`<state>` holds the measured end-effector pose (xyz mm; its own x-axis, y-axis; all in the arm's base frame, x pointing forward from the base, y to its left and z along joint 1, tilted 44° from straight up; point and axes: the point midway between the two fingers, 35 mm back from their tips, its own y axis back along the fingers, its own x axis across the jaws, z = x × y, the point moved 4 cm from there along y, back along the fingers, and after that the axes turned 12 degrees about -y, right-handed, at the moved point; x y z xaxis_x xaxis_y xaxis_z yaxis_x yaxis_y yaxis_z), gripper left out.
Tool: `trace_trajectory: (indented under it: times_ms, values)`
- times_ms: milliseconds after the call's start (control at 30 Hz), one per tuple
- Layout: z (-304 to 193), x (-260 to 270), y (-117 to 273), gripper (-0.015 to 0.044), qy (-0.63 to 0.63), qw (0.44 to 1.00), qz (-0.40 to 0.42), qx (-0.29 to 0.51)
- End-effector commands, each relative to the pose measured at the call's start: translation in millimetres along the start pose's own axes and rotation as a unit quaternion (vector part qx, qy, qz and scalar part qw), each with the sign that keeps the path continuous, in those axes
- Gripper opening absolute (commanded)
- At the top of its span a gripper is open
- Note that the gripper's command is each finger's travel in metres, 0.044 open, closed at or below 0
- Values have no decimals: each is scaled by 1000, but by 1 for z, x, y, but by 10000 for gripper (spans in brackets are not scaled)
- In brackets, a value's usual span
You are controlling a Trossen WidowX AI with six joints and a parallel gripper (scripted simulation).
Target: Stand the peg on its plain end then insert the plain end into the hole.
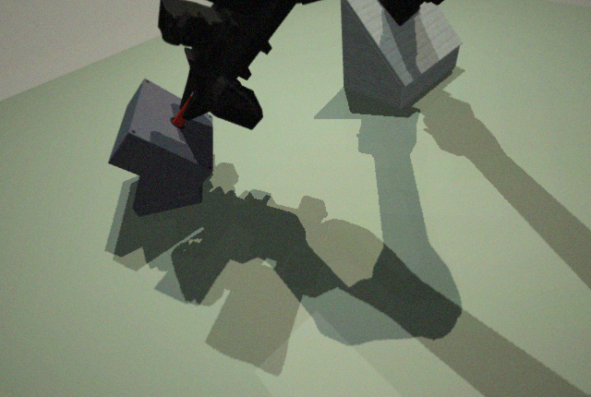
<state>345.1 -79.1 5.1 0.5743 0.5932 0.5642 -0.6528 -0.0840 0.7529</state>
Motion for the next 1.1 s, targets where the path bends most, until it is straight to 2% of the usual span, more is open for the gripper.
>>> trace_trajectory:
  times_ms: [0,567,1067]
  values:
    - [0,0,0,0,0,1000,0,0]
    - [0,0,3,440,0,1000,0,0]
    - [3,1,19,440,0,1000,0,-1]
